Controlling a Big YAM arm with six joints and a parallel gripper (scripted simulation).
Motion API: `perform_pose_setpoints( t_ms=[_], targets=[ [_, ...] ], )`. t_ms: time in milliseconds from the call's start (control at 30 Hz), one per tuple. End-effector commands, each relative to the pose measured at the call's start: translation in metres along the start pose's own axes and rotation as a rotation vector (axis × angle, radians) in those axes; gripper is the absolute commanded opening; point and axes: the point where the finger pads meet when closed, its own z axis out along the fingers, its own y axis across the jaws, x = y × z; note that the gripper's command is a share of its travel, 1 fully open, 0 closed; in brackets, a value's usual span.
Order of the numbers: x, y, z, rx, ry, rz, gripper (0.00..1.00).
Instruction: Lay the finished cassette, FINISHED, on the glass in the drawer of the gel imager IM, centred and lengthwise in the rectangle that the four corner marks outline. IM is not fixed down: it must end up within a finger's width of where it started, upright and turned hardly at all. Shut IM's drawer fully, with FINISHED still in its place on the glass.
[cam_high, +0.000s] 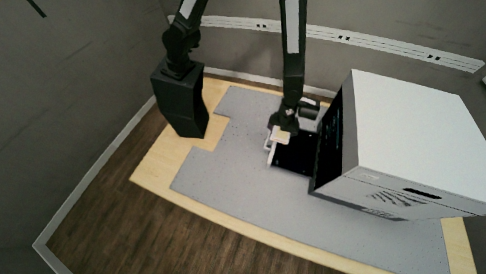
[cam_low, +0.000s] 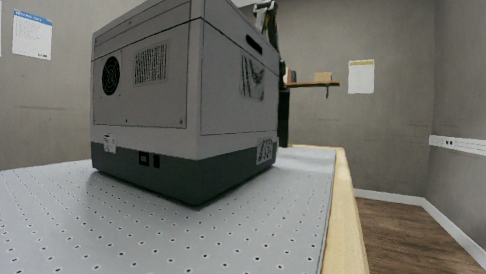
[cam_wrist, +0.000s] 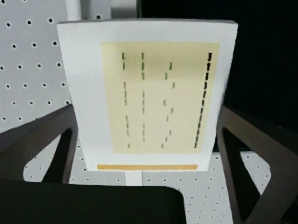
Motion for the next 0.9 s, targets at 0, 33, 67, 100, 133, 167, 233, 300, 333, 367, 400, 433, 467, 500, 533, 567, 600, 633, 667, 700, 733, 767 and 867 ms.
perform_pose_setpoints(
  t_ms=[0,33,67,100,133,167,233,300,333,367,400,433,467,500,533,567,600,633,667,700,733,767,867],
  targets=[
    [-0.002,-0.008,-0.004,0.009,-0.004,-0.017,0.78],
    [-0.001,-0.007,-0.003,0.013,-0.002,-0.005,0.78],
    [-0.001,-0.007,-0.003,0.013,-0.002,-0.005,0.78],
    [-0.002,-0.007,0.002,-0.002,-0.004,-0.014,0.78],
    [-0.002,-0.007,0.005,-0.007,-0.004,-0.013,0.78],
    [-0.002,-0.008,0.005,-0.007,-0.004,-0.012,0.78],
    [-0.002,-0.01,0.007,-0.006,-0.004,-0.012,0.78],
    [-0.002,-0.01,0.007,-0.006,-0.004,-0.012,0.78],
    [-0.003,-0.016,0.002,0.006,-0.004,-0.013,0.78],
    [-0.002,-0.015,0.006,-0.001,-0.004,-0.012,0.78],
    [-0.002,-0.014,0.009,-0.006,-0.004,-0.012,0.78],
    [-0.002,-0.015,0.009,-0.006,-0.004,-0.012,0.78],
    [-0.003,-0.016,0.01,-0.006,-0.004,-0.012,0.78],
    [-0.003,-0.018,0.01,-0.006,-0.004,-0.012,0.78],
    [-0.003,-0.019,0.011,-0.006,-0.004,-0.012,0.78],
    [-0.003,-0.02,0.012,-0.006,-0.004,-0.012,0.78],
    [-0.003,-0.021,0.012,-0.006,-0.004,-0.012,0.78],
    [-0.003,-0.022,0.013,-0.006,-0.004,-0.012,0.78],
    [-0.003,-0.024,0.014,-0.006,-0.004,-0.012,0.78],
    [-0.003,-0.025,0.014,-0.006,-0.004,-0.012,0.78],
    [-0.004,-0.026,0.015,-0.006,-0.004,-0.012,0.78],
    [-0.004,-0.027,0.016,-0.006,-0.004,-0.012,0.78],
    [-0.004,-0.028,0.016,-0.006,-0.005,-0.012,0.78]
  ],
)
